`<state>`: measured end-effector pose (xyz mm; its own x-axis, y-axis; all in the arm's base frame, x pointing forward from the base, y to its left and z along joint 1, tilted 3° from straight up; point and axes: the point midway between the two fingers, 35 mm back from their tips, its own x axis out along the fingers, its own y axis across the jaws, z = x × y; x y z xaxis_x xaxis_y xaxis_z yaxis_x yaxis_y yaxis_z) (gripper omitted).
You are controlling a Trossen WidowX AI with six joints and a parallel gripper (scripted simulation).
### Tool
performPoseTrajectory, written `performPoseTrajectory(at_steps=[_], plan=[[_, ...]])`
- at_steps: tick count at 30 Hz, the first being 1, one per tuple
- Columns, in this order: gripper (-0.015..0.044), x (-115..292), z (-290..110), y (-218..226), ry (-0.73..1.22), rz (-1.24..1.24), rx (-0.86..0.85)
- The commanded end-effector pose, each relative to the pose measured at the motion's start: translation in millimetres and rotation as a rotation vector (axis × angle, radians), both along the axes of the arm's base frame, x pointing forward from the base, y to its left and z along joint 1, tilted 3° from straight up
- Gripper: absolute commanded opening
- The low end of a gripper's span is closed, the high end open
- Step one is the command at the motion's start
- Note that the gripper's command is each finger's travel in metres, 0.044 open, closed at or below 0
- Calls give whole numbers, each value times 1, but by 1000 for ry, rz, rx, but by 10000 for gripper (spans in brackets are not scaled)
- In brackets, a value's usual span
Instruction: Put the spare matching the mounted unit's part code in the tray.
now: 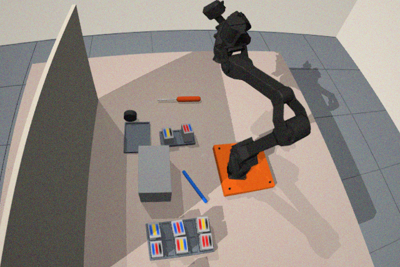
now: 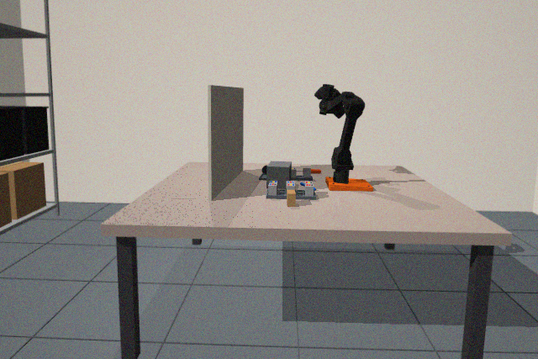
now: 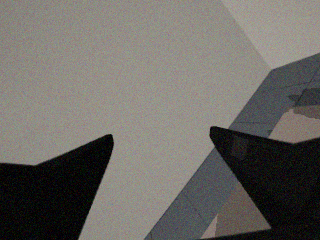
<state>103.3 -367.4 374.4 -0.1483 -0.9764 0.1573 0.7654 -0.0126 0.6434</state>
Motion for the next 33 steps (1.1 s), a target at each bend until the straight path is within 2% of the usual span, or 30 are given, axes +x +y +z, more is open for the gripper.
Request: performPoseTrajectory(at_steps=[1, 10, 18, 25, 33], plan=[[440, 77, -15, 1, 167, 213, 141], [440, 185, -47, 40, 457, 548, 312], [440, 275, -94, 127, 816, 915, 492], [440, 311, -130, 217, 1126, 1200, 615], [440, 311, -160, 319, 1479, 1482, 734]])
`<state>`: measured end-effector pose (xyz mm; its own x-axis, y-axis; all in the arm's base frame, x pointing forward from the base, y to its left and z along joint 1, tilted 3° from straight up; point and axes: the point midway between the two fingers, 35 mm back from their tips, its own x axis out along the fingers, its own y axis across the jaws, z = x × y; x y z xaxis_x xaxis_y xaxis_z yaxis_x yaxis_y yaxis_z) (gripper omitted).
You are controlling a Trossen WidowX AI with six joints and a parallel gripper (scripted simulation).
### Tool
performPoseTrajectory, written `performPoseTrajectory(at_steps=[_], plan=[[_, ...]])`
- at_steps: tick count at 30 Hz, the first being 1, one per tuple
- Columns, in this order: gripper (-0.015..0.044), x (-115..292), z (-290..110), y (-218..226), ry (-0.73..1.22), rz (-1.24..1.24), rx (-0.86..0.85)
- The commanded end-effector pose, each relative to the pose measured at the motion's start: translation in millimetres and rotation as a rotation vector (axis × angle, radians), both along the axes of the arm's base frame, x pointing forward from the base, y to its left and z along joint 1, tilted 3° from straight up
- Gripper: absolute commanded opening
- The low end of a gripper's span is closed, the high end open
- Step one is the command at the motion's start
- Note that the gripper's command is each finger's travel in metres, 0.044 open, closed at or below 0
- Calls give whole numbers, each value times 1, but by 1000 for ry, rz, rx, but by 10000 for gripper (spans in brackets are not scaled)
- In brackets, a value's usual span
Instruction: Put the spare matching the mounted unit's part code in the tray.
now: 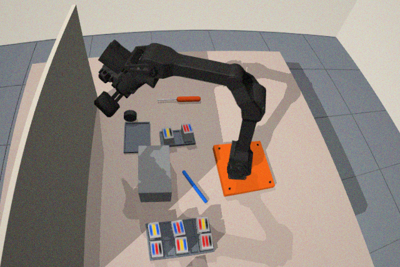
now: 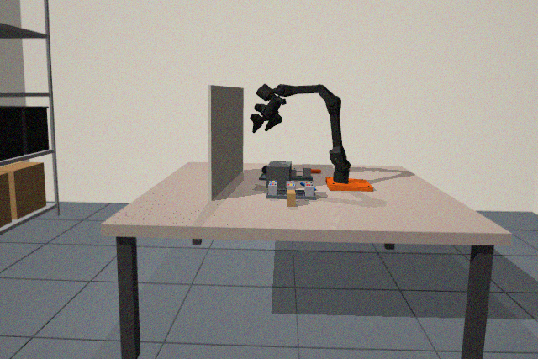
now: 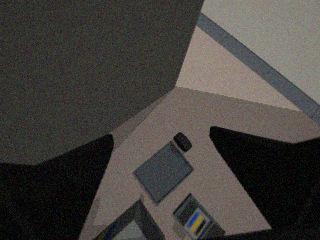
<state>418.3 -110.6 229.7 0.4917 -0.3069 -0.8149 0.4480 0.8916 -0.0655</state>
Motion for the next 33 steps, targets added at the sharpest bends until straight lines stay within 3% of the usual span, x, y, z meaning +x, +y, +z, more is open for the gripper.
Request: performPoseTrajectory(at_steps=[1, 10, 31, 33], plan=[[440, -6, -18, 74, 227, 243, 70], [440, -46, -30, 168, 555, 548, 149], [440, -46, -30, 168, 556, 549, 149], [440, -48, -33, 179, 570, 637, 123]])
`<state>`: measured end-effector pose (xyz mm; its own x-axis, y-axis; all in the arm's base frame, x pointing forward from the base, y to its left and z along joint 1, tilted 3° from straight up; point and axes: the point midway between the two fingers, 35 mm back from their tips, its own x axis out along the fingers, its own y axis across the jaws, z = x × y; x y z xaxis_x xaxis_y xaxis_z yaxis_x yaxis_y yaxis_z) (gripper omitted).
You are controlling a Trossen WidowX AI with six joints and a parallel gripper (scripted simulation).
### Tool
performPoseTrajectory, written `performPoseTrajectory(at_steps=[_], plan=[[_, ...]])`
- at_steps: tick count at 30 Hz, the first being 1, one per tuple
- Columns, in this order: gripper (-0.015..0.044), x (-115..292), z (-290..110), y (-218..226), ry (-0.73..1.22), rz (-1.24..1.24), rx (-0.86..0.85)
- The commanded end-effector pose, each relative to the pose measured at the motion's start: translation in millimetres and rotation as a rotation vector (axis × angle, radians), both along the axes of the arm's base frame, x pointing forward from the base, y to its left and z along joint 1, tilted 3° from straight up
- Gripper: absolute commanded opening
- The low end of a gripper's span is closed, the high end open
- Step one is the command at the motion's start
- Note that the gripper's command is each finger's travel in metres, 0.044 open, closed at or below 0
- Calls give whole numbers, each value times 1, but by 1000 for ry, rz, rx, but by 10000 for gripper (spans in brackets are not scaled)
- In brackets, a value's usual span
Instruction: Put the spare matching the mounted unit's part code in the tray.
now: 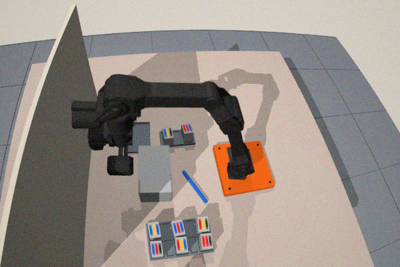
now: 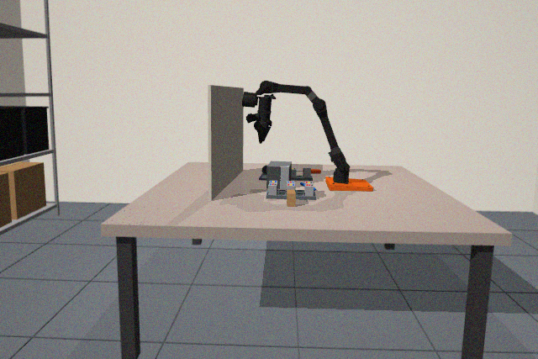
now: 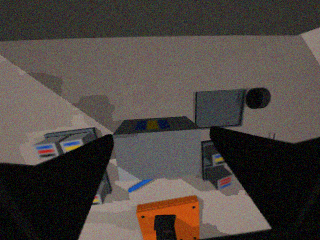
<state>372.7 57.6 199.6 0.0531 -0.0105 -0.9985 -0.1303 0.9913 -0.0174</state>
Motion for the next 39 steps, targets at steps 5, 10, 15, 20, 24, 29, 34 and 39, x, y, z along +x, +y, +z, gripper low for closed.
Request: performPoseTrajectory(at_steps=[5, 10, 15, 20, 24, 29, 34, 39], plan=[[440, -28, -27, 86, 38, 754, -12], [440, -55, -44, 132, 55, 1211, -16], [440, -84, -59, 167, 69, 1605, -17], [440, -89, -61, 172, 71, 1668, -17], [440, -89, -61, 172, 71, 1668, -17], [361, -91, -69, 172, 71, 1668, -17], [300, -99, -99, 170, 71, 1668, -16], [300, -100, -101, 170, 71, 1668, -16]])
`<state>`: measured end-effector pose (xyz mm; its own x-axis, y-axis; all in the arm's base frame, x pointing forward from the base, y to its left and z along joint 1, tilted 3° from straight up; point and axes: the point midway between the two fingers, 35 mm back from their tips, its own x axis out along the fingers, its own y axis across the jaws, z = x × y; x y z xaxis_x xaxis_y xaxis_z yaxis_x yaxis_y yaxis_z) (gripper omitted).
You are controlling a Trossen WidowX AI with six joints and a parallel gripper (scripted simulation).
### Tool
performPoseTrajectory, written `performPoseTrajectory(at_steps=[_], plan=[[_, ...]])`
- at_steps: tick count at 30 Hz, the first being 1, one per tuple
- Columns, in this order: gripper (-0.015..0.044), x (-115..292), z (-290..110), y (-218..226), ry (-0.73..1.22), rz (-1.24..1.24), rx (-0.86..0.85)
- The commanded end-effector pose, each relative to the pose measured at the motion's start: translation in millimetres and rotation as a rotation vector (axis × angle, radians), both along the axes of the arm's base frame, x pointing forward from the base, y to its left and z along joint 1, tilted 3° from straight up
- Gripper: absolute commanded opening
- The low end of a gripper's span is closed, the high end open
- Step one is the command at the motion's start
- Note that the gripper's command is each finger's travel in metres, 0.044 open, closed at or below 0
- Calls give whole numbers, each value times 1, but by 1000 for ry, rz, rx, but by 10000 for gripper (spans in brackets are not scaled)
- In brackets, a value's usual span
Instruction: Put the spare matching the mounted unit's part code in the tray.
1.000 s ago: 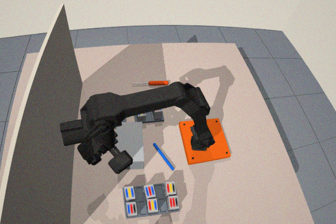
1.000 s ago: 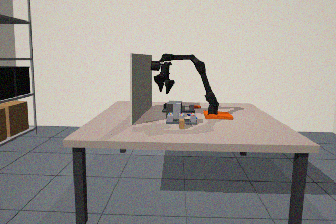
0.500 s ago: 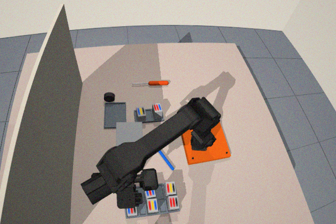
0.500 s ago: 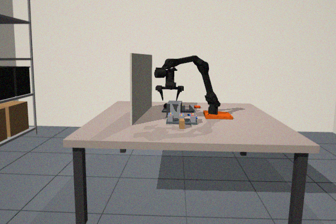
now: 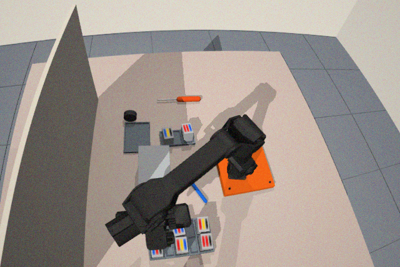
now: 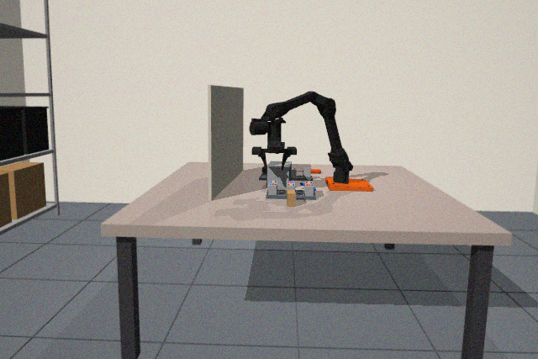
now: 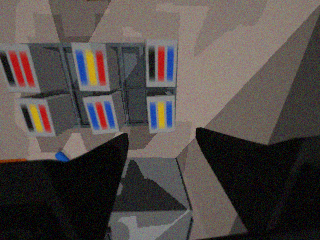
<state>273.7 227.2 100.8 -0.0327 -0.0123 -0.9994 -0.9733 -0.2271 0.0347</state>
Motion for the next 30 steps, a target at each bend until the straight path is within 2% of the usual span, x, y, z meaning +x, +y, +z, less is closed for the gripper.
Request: performPoseTrajectory(at_steps=[1, 30], plan=[[300, 0, -2, 1, -6, -1, 10], [300, 1, -44, 4, -6, -1, 10]])
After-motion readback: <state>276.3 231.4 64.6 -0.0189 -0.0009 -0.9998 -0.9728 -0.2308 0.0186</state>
